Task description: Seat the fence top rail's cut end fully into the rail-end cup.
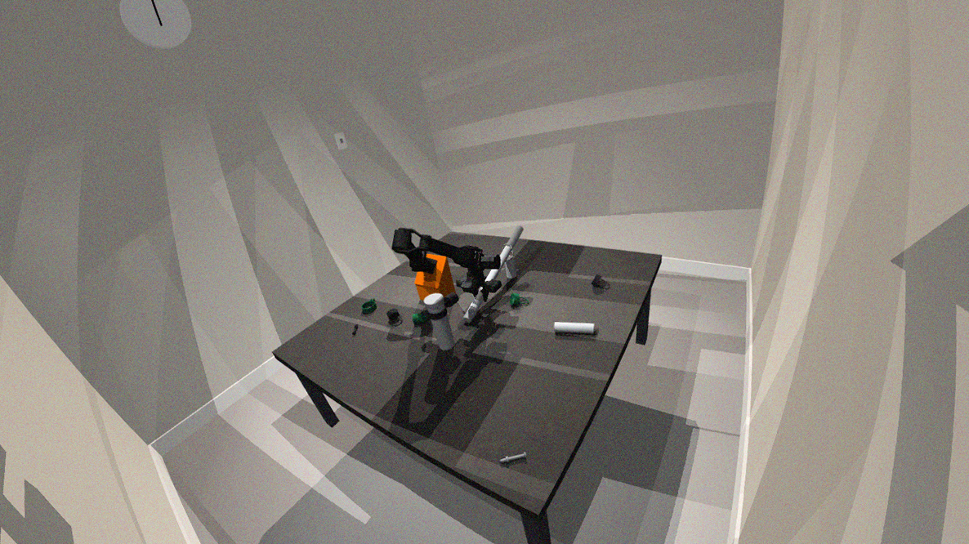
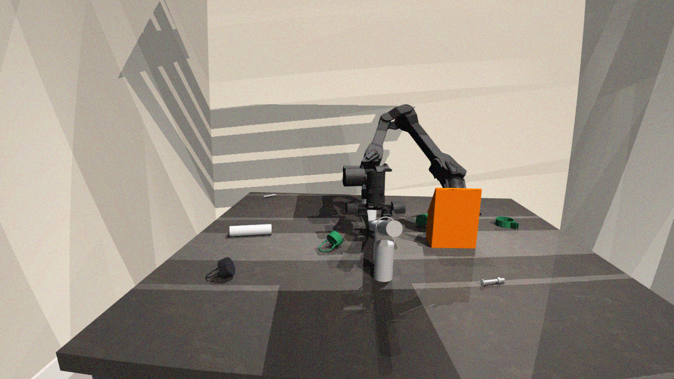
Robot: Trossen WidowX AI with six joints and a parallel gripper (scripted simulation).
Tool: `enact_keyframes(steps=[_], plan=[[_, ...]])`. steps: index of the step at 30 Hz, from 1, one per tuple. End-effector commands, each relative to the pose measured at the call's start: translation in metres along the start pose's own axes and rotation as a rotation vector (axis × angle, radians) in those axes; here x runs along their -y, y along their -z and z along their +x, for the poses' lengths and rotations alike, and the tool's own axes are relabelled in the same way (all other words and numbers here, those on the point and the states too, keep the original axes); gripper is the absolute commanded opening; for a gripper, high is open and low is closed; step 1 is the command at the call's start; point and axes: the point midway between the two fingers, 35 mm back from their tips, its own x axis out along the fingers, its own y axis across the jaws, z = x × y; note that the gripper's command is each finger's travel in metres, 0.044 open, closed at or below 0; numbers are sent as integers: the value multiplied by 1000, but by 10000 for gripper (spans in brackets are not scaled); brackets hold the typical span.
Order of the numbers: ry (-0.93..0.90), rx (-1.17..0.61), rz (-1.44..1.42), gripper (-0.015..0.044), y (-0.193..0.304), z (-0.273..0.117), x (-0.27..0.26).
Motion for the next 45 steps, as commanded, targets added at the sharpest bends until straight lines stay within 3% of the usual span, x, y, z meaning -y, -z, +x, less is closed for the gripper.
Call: enact_keyframes(steps=[1,7,36,45], plan=[[-3,3,-3,131,0,0,-1],[-3,3,-3,0,0,-5,0],[5,303,0,0,-10,-88,0],[18,293,1,0,-10,-83,3]])
